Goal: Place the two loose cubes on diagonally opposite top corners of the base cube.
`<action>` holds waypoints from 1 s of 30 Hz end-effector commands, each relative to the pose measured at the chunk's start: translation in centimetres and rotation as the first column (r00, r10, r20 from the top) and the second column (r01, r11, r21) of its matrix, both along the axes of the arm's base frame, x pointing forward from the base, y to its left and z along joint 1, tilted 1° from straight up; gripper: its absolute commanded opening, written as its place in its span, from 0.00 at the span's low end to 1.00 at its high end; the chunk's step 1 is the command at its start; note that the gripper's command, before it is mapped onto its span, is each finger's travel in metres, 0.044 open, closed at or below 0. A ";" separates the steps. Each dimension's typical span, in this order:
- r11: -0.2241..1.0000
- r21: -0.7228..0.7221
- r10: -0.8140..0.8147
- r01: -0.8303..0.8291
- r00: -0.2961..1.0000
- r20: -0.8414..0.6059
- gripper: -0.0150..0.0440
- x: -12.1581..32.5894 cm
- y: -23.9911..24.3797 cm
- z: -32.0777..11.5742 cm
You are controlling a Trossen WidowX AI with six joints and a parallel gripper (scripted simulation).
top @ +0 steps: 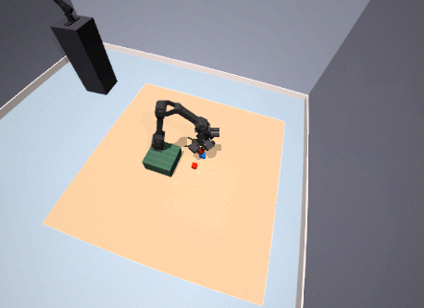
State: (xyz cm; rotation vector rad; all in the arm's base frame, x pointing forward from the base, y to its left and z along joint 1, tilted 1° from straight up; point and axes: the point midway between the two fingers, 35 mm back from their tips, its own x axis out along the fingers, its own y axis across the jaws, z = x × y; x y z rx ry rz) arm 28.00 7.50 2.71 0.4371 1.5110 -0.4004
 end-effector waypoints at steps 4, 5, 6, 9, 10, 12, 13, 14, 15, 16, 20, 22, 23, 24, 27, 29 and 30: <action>0.979 -0.002 -0.201 0.201 0.979 0.006 0.70 0.0 -2.4 0.7; 0.963 -0.002 -0.269 0.269 0.963 0.009 0.70 0.0 -3.3 1.0; 0.942 -0.002 -0.335 0.335 0.942 0.012 0.70 0.0 -4.1 1.3; 0.862 0.002 -0.507 0.507 0.862 0.012 0.70 -0.3 -6.1 2.0; 0.826 0.004 -0.563 0.563 0.826 0.009 0.70 -0.5 -6.8 2.2; 0.743 0.008 -0.670 0.670 0.743 0.004 0.70 -0.8 -8.0 2.8; 0.696 0.009 -0.718 0.718 0.696 0.000 0.70 -1.0 -8.6 3.0; 0.646 0.010 -0.763 0.763 0.646 -0.003 0.70 -1.2 -9.2 3.3; 0.599 0.011 -0.801 0.801 0.599 -0.007 0.70 -1.4 -9.7 3.5; 0.558 0.012 -0.830 0.830 0.558 -0.010 0.70 -1.5 -10.2 3.7; 0.483 0.012 -0.875 0.875 0.484 -0.016 0.70 -1.8 -10.9 4.1; 0.483 0.012 -0.875 0.875 0.484 -0.016 0.70 -1.8 -10.9 4.1; 0.483 0.012 -0.875 0.875 0.484 -0.016 0.70 -1.8 -10.9 4.1; 0.483 0.012 -0.875 0.875 0.484 -0.016 0.70 -1.8 -10.9 4.1; 0.483 0.010 -0.875 0.876 0.483 -0.017 0.70 -1.8 -10.9 3.3; 0.482 0.008 -0.876 0.876 0.482 -0.018 0.70 -1.6 -10.9 1.4; 0.482 0.007 -0.876 0.876 0.482 -0.018 0.70 -1.6 -10.9 0.3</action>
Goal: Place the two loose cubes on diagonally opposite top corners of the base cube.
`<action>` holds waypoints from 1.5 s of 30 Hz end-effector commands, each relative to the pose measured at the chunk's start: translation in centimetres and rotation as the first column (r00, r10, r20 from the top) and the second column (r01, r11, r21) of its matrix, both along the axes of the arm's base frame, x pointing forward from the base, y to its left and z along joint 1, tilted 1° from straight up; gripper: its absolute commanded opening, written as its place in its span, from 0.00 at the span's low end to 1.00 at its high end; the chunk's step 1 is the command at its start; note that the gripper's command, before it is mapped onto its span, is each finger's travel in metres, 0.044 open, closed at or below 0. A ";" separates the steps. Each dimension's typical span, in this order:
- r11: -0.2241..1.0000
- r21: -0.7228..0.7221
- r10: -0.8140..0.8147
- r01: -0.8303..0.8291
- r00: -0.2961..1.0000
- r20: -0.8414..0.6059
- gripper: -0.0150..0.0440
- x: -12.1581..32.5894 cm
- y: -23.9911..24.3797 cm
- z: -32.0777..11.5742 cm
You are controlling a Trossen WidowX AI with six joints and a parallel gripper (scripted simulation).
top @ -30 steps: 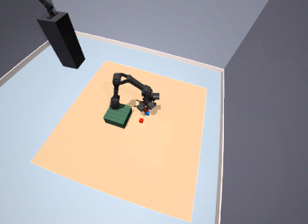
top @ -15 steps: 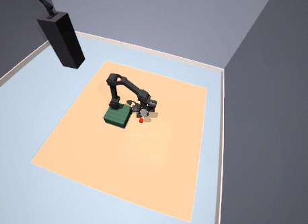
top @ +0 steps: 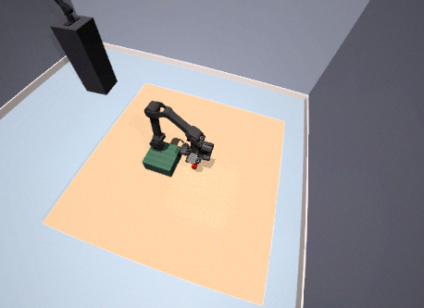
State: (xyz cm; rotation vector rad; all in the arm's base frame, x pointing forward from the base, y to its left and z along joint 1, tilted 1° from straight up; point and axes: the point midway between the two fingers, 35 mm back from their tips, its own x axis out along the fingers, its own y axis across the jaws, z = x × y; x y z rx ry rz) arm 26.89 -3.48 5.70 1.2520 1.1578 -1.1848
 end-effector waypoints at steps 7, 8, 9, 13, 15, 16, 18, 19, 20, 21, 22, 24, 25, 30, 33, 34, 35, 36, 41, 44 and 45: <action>1.000 0.008 -0.008 0.008 1.000 -0.026 0.70 -0.6 0.2 -5.2; 1.000 0.008 -0.008 0.008 1.000 -0.026 0.70 -0.5 0.2 -5.4; 1.000 0.008 -0.008 0.008 1.000 -0.026 0.70 -0.5 0.2 -5.7; 1.000 0.008 -0.008 0.008 1.000 -0.027 0.70 -0.5 0.2 -6.7; 1.000 0.008 -0.008 0.008 1.000 -0.027 0.70 -0.5 0.2 -6.7; 1.000 0.008 -0.008 0.008 1.000 -0.027 0.70 -0.5 0.2 -6.7; 1.000 0.008 -0.008 0.008 1.000 -0.027 0.70 -0.5 0.2 -6.9; 1.000 0.008 -0.008 0.008 1.000 -0.027 0.70 -0.5 0.2 -7.1; 1.000 0.008 -0.008 0.008 1.000 -0.027 0.70 -0.5 0.2 -7.3; 1.000 0.008 -0.008 0.008 1.000 -0.027 0.70 -0.5 0.2 -7.4; 1.000 0.008 -0.008 0.008 1.000 -0.027 0.70 -0.5 0.2 -7.6; 1.000 0.008 -0.008 0.008 1.000 -0.027 0.70 -0.5 0.2 -7.9; 1.000 0.008 -0.008 0.008 1.000 -0.027 0.70 -0.4 0.2 -8.1; 1.000 0.008 -0.008 0.008 1.000 -0.027 0.70 -0.4 0.2 -8.9; 1.000 0.008 -0.008 0.008 1.000 -0.027 0.70 -0.4 0.2 -9.4; 1.000 0.008 -0.008 0.008 1.000 -0.027 0.70 -0.5 0.2 -9.6; 1.000 0.008 -0.008 0.008 1.000 -0.027 0.70 -0.5 0.2 -9.7; 1.000 0.008 -0.008 0.008 1.000 -0.027 0.70 -0.5 0.2 -9.9; 1.000 0.008 -0.008 0.008 1.000 -0.027 0.57 -0.5 0.2 -10.0; 1.000 0.008 -0.008 0.008 1.000 -0.027 0.44 -0.5 0.2 -10.0; 1.000 0.008 -0.008 0.008 1.000 -0.027 0.43 -0.5 0.2 -10.0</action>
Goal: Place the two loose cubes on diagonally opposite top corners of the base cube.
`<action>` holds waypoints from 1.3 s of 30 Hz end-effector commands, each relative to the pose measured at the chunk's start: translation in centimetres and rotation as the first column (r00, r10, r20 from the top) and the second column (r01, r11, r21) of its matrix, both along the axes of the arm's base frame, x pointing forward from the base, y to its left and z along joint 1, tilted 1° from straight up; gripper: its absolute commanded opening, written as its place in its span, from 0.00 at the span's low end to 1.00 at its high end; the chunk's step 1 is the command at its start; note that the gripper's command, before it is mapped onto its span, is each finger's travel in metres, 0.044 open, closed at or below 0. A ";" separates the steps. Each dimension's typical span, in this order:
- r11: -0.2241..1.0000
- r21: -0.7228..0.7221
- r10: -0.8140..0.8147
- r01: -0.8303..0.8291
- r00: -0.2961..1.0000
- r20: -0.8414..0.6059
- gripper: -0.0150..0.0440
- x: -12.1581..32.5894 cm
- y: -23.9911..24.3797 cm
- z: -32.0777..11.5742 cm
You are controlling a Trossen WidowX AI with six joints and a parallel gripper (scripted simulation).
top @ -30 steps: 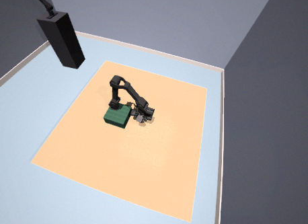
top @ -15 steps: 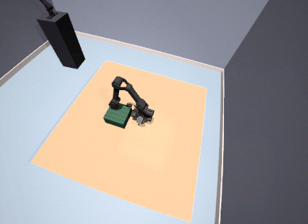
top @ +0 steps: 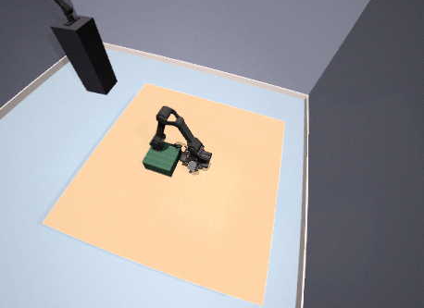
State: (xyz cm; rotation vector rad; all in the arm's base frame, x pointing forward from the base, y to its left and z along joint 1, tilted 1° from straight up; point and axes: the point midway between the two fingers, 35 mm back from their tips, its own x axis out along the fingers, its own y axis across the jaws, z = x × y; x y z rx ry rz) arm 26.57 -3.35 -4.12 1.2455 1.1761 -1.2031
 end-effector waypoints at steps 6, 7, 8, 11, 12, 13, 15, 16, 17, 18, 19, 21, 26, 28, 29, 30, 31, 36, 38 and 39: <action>1.000 0.005 -0.005 0.005 1.000 -0.003 0.43 0.0 0.1 0.6; 1.000 0.005 -0.005 0.005 1.000 -0.003 0.43 0.1 0.1 0.9; 1.000 0.005 -0.005 0.005 1.000 -0.003 0.43 0.1 0.0 1.1; 1.000 0.005 -0.005 0.005 1.000 -0.003 0.43 0.2 0.0 2.0; 1.000 0.005 -0.005 0.005 1.000 -0.003 0.43 0.3 0.0 2.3; 1.000 0.005 -0.005 0.005 1.000 -0.003 0.43 0.3 0.0 2.6; 1.000 0.005 -0.005 0.005 1.000 -0.002 0.43 0.4 0.0 3.2; 1.000 0.005 -0.005 0.005 1.000 -0.002 0.43 0.4 0.0 3.5; 1.000 0.005 -0.005 0.005 1.000 -0.002 0.43 0.4 0.0 3.8; 1.000 0.005 -0.005 0.005 1.000 -0.002 0.43 0.4 0.0 4.1; 1.000 0.005 -0.005 0.005 1.000 -0.002 0.43 0.4 0.0 4.4; 1.000 0.005 -0.005 0.005 1.000 -0.002 0.43 0.4 0.0 5.0; 1.000 0.005 -0.005 0.005 1.000 -0.002 0.43 0.4 -0.1 6.6; 1.000 0.005 -0.005 0.005 1.000 -0.002 0.43 0.3 -0.1 7.2; 1.000 0.005 -0.005 0.005 1.000 -0.002 0.43 0.3 0.0 7.6; 1.000 0.005 -0.005 0.005 1.000 -0.002 0.43 0.3 0.0 7.9; 1.000 0.005 -0.005 0.005 1.000 -0.002 0.43 0.2 0.0 8.2; 1.000 0.005 -0.005 0.005 1.000 -0.002 0.43 0.0 0.0 9.8; 1.000 0.005 -0.005 0.005 1.000 -0.002 0.43 -0.1 0.0 10.4; 1.000 0.005 -0.005 0.005 1.000 -0.002 0.43 -0.2 0.0 10.7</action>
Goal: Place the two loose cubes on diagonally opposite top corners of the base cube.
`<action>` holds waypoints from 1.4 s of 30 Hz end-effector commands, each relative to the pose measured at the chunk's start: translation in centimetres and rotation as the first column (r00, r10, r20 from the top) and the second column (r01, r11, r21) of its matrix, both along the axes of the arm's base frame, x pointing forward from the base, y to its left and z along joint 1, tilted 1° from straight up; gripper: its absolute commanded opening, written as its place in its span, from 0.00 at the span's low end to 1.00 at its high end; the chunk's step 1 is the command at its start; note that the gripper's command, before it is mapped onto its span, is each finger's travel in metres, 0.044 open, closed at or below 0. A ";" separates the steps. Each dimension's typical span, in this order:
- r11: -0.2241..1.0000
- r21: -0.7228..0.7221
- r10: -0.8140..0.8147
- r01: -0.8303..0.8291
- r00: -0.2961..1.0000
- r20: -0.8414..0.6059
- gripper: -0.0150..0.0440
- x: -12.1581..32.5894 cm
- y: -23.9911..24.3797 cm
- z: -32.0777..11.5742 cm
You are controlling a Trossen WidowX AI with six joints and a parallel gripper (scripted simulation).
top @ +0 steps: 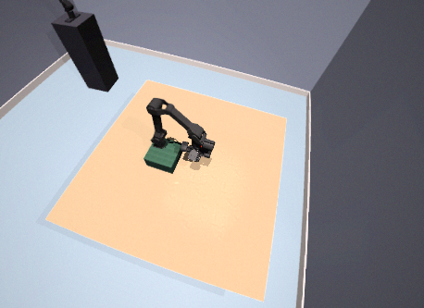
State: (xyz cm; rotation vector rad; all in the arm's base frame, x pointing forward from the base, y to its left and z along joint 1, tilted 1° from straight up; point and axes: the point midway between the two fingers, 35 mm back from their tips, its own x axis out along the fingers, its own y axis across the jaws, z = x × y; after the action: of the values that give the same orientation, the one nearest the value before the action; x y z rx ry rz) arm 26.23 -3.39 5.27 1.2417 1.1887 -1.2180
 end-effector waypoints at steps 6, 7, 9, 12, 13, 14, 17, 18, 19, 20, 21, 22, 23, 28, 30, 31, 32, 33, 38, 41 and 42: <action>0.999 0.001 0.042 -0.042 0.999 0.016 0.43 0.3 0.4 1.5; 0.997 0.001 0.073 -0.073 0.997 0.016 0.43 0.5 0.6 1.5; 0.991 0.000 0.133 -0.133 0.991 0.017 0.43 0.9 1.0 1.4; 0.975 -0.002 0.222 -0.222 0.975 0.017 0.43 1.4 1.7 1.4; 0.968 -0.003 0.251 -0.251 0.968 0.017 0.43 1.6 1.9 1.3; 0.960 -0.003 0.281 -0.280 0.960 0.018 0.43 1.7 2.2 1.3; 0.930 -0.005 0.366 -0.366 0.930 0.018 0.43 2.2 2.9 1.3; 0.919 -0.006 0.394 -0.394 0.919 0.018 0.43 2.4 3.2 1.2; 0.907 -0.007 0.422 -0.422 0.907 0.019 0.43 2.5 3.4 1.2; 0.894 -0.008 0.449 -0.449 0.893 0.019 0.43 2.7 3.7 1.2; 0.880 -0.009 0.475 -0.475 0.880 0.019 0.43 2.9 3.9 1.2; 0.865 -0.010 0.502 -0.502 0.865 0.019 0.43 3.0 4.2 1.2; 0.850 -0.011 0.527 -0.527 0.849 0.019 0.43 3.2 4.4 1.1; 0.761 -0.015 0.648 -0.648 0.761 0.019 0.43 3.9 5.8 1.0; 0.721 -0.017 0.693 -0.693 0.721 0.019 0.43 4.2 6.3 1.0; 0.700 -0.018 0.714 -0.714 0.700 0.019 0.43 4.3 6.6 1.0; 0.678 -0.019 0.735 -0.735 0.678 0.019 0.43 4.5 6.9 1.0; 0.656 -0.021 0.755 -0.755 0.656 0.018 0.43 4.6 7.2 0.9; 0.554 -0.025 0.833 -0.832 0.553 0.017 0.43 5.2 8.5 0.8; 0.550 -0.025 0.835 -0.835 0.549 0.017 0.43 5.2 8.5 0.8; 0.550 -0.025 0.835 -0.835 0.549 0.017 0.43 5.2 8.5 0.8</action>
State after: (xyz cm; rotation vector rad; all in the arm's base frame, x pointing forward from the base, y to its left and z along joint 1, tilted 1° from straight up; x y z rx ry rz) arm 31.01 4.90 5.91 0.5109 1.4928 -0.4816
